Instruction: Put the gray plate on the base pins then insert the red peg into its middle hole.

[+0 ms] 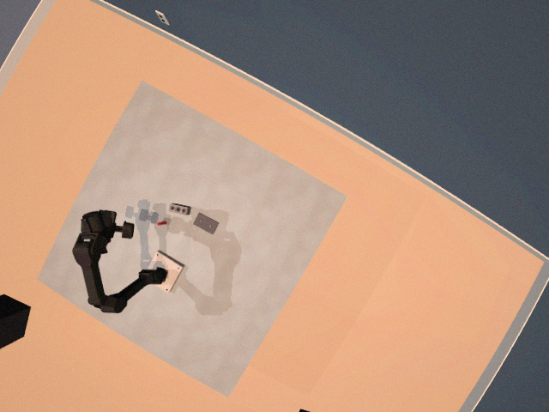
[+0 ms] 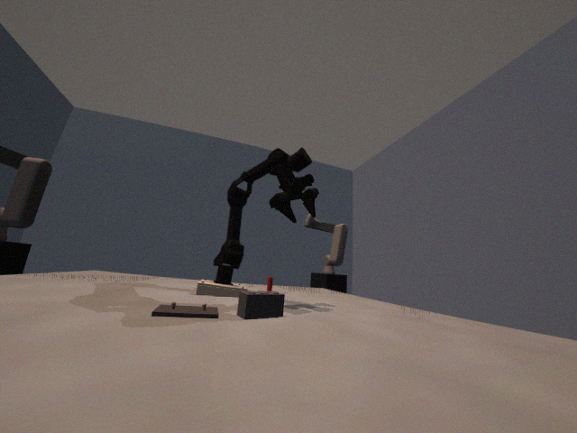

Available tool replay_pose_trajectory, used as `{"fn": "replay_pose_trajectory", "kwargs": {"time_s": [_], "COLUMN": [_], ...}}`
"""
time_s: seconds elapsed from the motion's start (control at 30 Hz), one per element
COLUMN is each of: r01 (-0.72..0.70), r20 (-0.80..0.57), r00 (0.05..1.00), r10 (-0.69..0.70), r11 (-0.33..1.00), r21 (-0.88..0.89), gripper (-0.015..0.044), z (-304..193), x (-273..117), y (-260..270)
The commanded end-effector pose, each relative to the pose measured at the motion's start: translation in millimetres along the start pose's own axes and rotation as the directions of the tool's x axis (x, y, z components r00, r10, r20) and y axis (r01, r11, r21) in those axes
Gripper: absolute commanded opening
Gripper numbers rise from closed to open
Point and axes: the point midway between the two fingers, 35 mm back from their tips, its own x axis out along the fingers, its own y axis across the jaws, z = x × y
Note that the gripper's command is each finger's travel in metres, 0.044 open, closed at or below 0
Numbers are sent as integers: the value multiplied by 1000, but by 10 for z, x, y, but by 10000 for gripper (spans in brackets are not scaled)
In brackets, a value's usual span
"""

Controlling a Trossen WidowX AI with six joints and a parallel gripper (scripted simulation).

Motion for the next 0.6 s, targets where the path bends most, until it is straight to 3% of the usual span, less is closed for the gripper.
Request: {"fn": "replay_pose_trajectory", "kwargs": {"time_s": [0.0, 0.3, 0.5, 0.57], "r01": [147, 261, 252, 244], "r20": [-19, -127, -220, -234], "r00": [988, 938, 890, 883], "r10": [-154, -322, -398, -407], "r11": [883, 420, 28, -28], "r21": [446, 869, 967, 969], "gripper": [440, 440, 440, 440], "z": [392, 658, 708, 707], "x": [211, 456, 576, 591], "y": [-587, -1450, -2043, -2129]}}
